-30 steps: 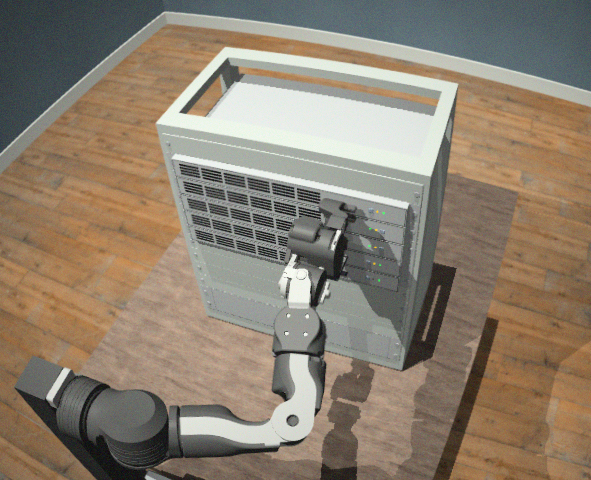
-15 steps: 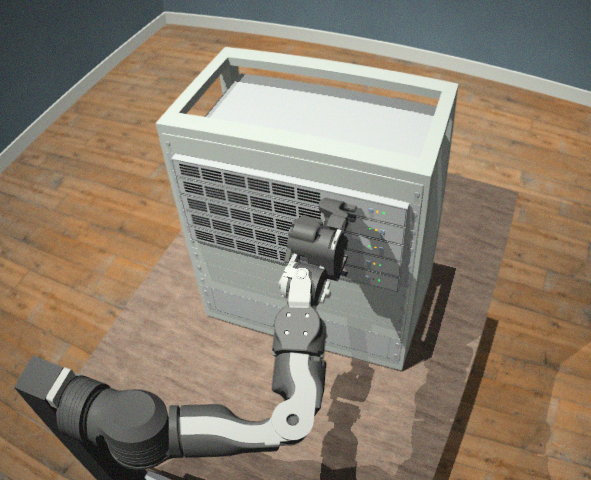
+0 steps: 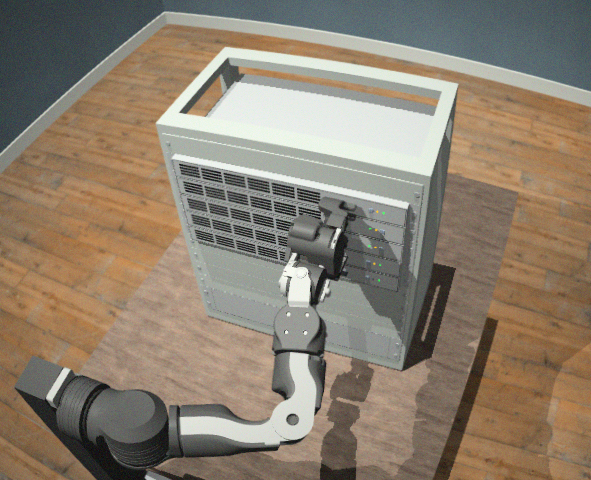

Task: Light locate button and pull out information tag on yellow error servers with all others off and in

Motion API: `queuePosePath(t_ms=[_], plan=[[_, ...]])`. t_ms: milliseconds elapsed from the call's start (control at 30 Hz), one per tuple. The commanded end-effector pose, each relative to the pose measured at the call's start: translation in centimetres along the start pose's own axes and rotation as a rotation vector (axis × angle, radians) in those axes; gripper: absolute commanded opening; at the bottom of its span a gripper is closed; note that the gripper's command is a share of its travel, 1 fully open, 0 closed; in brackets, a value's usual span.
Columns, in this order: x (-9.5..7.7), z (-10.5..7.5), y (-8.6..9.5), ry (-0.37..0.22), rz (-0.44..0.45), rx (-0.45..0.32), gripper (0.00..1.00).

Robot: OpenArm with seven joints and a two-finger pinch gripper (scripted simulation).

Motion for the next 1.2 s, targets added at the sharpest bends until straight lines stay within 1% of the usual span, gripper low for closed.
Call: queuePosePath(t_ms=[0, 400, 633, 1133, 1167], plan=[[0.09, 0.01, 0.05, 0.003, -0.002, 0.003, 0.1], [0.08, 0.02, 0.05, 0.003, -0.002, 0.003, 0.1], [0.07, 0.81, 0.05, 0.002, -0.002, 0.004, 0.1], [0.1, 0.81, 0.05, 0.003, -0.002, 0.003, 0.1], [0.1, 0.81, 0.05, 0.003, -0.002, 0.003, 0.0]])
Point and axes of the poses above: the point where the finger pads meet when closed, its own z axis out along the fingers, its own y axis across the jaws, x = y × z, the point moved 10 cm from there along -z, back along the fingers, and after that the axes turned 9 degrees about z, right-handed, at the moved point
